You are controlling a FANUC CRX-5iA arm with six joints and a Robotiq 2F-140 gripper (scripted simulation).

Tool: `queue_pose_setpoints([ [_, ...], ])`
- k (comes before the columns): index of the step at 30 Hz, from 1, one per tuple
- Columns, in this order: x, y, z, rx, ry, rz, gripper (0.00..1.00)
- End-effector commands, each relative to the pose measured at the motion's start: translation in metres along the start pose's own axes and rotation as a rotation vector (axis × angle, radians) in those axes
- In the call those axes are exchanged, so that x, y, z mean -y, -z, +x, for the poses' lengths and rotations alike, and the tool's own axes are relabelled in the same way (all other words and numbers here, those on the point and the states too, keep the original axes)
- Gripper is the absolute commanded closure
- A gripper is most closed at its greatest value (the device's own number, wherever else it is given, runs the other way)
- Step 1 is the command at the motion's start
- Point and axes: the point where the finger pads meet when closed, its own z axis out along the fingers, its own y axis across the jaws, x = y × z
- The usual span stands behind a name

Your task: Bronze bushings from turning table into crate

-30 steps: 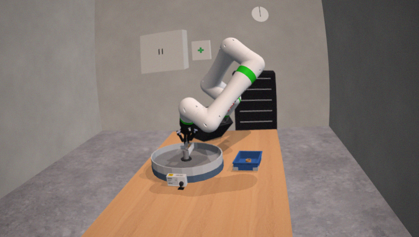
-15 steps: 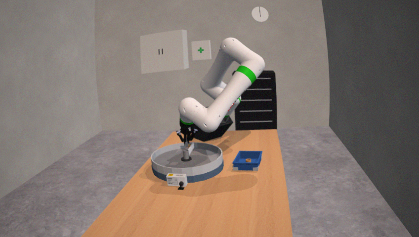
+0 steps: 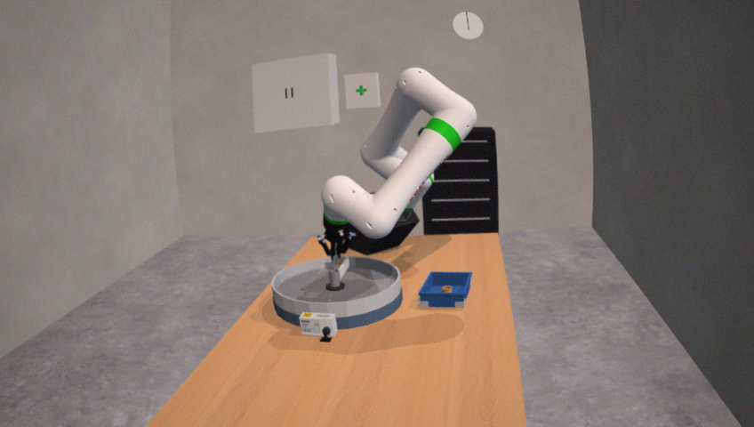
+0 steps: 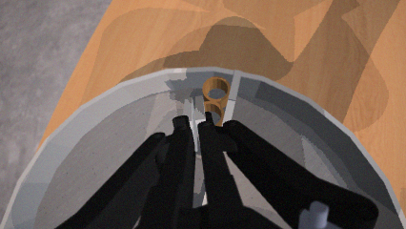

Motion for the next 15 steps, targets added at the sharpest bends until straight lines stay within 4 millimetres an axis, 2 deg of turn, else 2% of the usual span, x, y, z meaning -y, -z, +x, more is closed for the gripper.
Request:
queue_pose_setpoints([
  [1,-0.0006,-0.0001,0.0000,0.000,0.000,-0.002,1.00],
  [15,-0.0006,0.0029,0.0025,0.000,0.000,-0.002,1.00],
])
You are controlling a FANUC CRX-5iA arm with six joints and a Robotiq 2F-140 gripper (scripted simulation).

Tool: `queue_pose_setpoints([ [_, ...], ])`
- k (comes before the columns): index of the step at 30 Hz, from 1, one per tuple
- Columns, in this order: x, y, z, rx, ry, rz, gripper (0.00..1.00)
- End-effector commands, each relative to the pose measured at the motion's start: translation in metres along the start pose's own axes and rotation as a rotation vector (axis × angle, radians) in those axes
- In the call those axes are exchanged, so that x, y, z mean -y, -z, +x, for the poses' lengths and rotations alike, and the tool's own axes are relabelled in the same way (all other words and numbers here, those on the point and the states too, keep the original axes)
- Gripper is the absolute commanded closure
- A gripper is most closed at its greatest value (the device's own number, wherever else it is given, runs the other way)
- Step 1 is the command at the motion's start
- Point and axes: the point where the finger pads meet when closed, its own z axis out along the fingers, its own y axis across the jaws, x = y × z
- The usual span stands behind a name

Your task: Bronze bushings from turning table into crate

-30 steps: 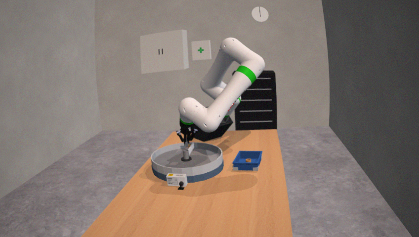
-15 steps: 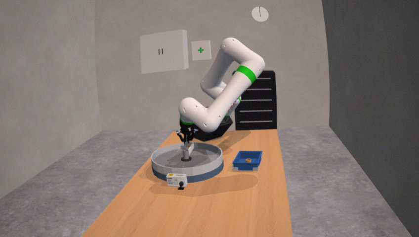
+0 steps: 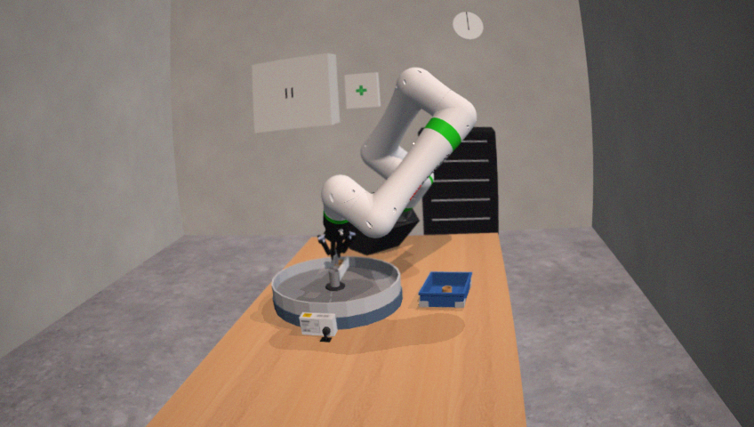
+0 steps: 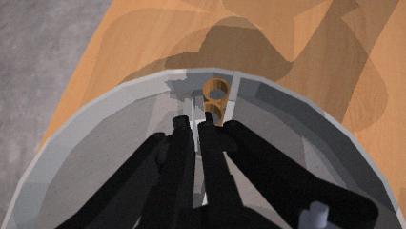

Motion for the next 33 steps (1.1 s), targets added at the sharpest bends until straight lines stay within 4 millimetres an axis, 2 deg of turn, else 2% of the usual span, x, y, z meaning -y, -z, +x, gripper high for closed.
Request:
queue_pose_setpoints([
  [1,-0.001,0.003,0.002,0.000,0.000,-0.002,1.00],
  [14,0.000,0.044,0.037,0.000,0.000,-0.002,1.00],
  [16,0.000,0.044,0.037,0.000,0.000,-0.002,1.00],
  [22,0.000,0.061,0.051,0.000,0.000,-0.002,1.00],
  [33,0.000,0.067,0.056,0.000,0.000,-0.002,1.00],
])
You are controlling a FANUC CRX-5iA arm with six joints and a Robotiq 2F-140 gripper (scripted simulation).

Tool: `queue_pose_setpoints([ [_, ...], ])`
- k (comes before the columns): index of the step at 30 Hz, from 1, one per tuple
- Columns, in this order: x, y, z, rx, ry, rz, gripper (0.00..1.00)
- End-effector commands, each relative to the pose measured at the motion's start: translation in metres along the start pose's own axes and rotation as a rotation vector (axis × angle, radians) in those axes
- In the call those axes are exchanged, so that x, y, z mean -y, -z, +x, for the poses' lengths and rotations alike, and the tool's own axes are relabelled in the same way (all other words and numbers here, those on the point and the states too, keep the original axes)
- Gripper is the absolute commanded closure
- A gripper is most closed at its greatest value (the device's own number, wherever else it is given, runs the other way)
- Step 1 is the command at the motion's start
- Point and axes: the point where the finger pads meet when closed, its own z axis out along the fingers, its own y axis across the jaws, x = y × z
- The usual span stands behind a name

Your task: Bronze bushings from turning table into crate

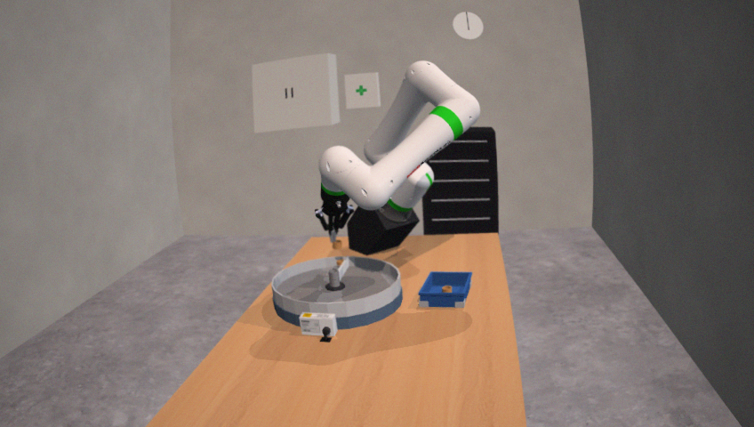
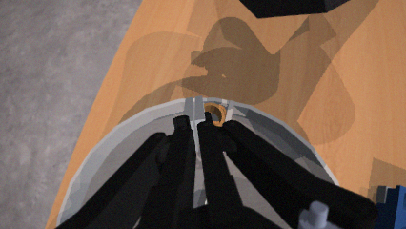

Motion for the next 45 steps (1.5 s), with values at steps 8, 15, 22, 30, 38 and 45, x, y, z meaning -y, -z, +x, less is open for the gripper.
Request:
queue_pose_setpoints([
  [8,0.000,0.000,0.000,0.000,0.000,0.000,1.00],
  [15,0.000,0.000,0.000,0.000,0.000,0.000,1.00],
  [22,0.000,0.000,0.000,0.000,0.000,0.000,1.00],
  [30,0.000,0.000,0.000,0.000,0.000,0.000,1.00],
  [38,-0.002,0.001,-0.001,0.000,0.000,0.000,1.00],
  [45,-0.024,0.010,-0.011,0.000,0.000,0.000,1.00],
])
